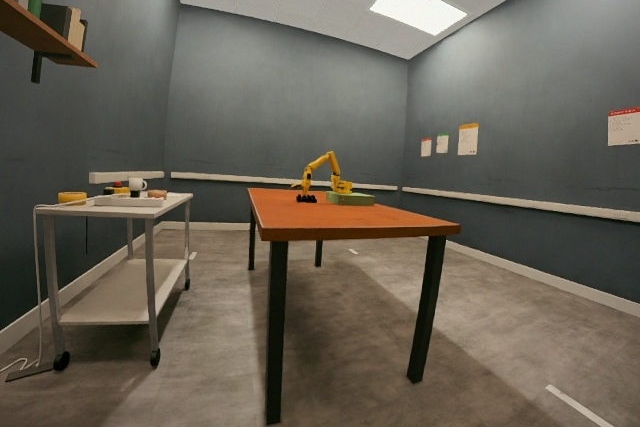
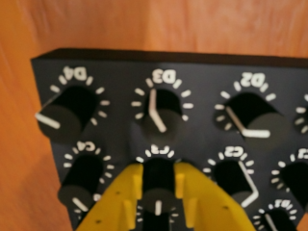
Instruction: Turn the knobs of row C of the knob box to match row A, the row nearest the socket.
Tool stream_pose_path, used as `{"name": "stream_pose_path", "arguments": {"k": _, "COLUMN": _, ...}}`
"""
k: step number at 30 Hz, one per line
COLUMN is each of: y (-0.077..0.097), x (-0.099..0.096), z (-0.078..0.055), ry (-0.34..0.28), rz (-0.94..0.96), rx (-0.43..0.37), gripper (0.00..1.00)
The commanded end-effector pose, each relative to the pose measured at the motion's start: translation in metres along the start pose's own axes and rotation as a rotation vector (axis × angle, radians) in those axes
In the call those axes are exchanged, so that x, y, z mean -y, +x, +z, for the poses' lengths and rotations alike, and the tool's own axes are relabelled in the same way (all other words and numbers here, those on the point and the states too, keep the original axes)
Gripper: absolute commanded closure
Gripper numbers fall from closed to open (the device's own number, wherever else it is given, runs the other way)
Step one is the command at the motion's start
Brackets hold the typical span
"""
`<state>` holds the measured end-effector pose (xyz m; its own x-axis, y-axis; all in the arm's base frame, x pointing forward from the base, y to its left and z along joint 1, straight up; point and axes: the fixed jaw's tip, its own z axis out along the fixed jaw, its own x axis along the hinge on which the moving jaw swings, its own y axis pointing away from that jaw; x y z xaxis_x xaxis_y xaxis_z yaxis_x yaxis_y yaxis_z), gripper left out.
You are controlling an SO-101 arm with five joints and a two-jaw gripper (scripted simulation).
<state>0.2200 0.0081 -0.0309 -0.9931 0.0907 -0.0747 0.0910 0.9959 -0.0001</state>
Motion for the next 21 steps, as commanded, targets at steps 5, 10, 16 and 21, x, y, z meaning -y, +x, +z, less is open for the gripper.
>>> {"name": "stream_pose_path", "arguments": {"k": 5, "y": 0.0134, "x": -0.001, "z": 0.0198, "ry": -0.004, "rz": -0.113, "rx": -0.074, "gripper": 0.99}}
{"name": "stream_pose_path", "arguments": {"k": 10, "y": 0.0139, "x": -0.0009, "z": 0.0198, "ry": -0.008, "rz": -0.2, "rx": -0.074, "gripper": 0.99}}
{"name": "stream_pose_path", "arguments": {"k": 16, "y": 0.0145, "x": -0.0007, "z": 0.0197, "ry": -0.011, "rz": -0.305, "rx": -0.074, "gripper": 0.99}}
{"name": "stream_pose_path", "arguments": {"k": 21, "y": 0.0148, "x": -0.0006, "z": 0.0197, "ry": -0.013, "rz": -0.357, "rx": -0.073, "gripper": 0.99}}
